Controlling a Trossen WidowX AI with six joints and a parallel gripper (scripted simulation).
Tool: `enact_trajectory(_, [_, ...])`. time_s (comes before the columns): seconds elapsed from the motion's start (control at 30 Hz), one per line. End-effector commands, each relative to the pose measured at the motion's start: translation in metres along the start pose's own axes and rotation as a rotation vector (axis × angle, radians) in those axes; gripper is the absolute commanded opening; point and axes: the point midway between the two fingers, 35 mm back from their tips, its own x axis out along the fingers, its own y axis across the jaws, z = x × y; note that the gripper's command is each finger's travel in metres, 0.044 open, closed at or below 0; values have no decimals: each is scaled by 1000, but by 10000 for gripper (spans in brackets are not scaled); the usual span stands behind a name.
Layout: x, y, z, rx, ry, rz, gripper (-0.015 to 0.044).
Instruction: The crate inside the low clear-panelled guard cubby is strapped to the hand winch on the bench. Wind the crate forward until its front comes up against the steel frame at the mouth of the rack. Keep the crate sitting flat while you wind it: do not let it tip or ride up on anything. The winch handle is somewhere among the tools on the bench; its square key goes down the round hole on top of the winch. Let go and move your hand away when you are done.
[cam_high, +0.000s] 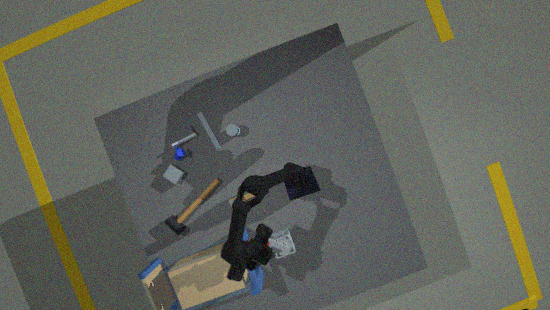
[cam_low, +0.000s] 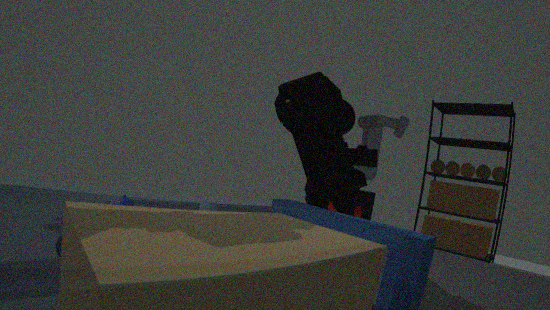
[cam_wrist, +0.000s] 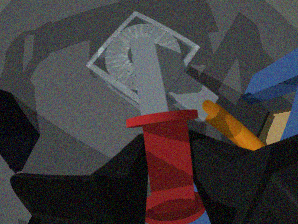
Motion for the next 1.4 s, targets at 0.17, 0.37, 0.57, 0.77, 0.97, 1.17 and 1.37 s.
enact_trajectory(0.17, [3, -22, 2, 0, 2, -20, 0])
enact_trajectory(0.37, [4, -31, 5, 0, 2, -21, 0])
enact_trajectory(0.57, [6, -40, 9, 0, 2, -21, 0])
enact_trajectory(0.77, [7, -48, 13, 0, 2, -22, 0])
enact_trajectory(0.97, [9, -56, 19, 0, 1, -23, 0])
enact_trajectory(1.17, [12, -63, 24, 0, 1, -23, 0])
enact_trajectory(1.37, [14, -69, 31, -1, 0, -24, 0])
